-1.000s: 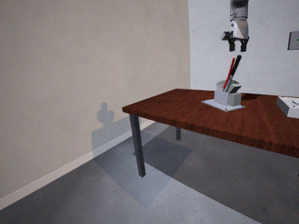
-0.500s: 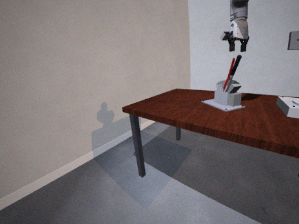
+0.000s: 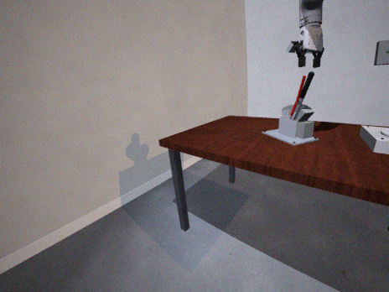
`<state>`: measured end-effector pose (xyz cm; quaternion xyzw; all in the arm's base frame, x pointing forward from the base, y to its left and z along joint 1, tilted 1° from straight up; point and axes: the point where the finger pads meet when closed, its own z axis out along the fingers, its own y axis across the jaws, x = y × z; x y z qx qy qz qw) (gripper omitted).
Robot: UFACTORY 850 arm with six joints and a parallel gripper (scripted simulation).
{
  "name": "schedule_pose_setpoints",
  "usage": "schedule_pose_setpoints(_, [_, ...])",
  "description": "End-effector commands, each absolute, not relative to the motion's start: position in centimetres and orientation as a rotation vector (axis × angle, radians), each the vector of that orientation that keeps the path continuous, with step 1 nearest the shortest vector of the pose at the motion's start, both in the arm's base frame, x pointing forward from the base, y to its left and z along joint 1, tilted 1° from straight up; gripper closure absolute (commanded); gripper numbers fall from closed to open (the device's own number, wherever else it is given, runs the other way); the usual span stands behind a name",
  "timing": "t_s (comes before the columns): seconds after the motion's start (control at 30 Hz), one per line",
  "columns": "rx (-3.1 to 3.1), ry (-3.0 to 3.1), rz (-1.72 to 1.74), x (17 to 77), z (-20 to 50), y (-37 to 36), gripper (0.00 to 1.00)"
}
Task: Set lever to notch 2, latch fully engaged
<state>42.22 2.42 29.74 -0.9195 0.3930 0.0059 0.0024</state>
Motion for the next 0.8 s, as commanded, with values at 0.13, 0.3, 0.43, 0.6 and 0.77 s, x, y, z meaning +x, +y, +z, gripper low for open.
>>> schedule_pose_setpoints(0.13, [-2.884,1.232,0.016,42.29,29.82,2.42,0.01])
schedule_pose_setpoints(0.3, [-2.884,1.232,0.016,42.29,29.78,2.42,0.01])
schedule_pose_setpoints(0.43, [-2.884,1.232,0.016,42.29,29.64,2.42,0.01])
schedule_pose_setpoints(0.6, [-2.884,1.232,0.016,42.28,29.33,2.42,0.01])
schedule_pose_setpoints(0.77, [-2.884,1.232,0.016,42.28,28.86,2.43,0.01])
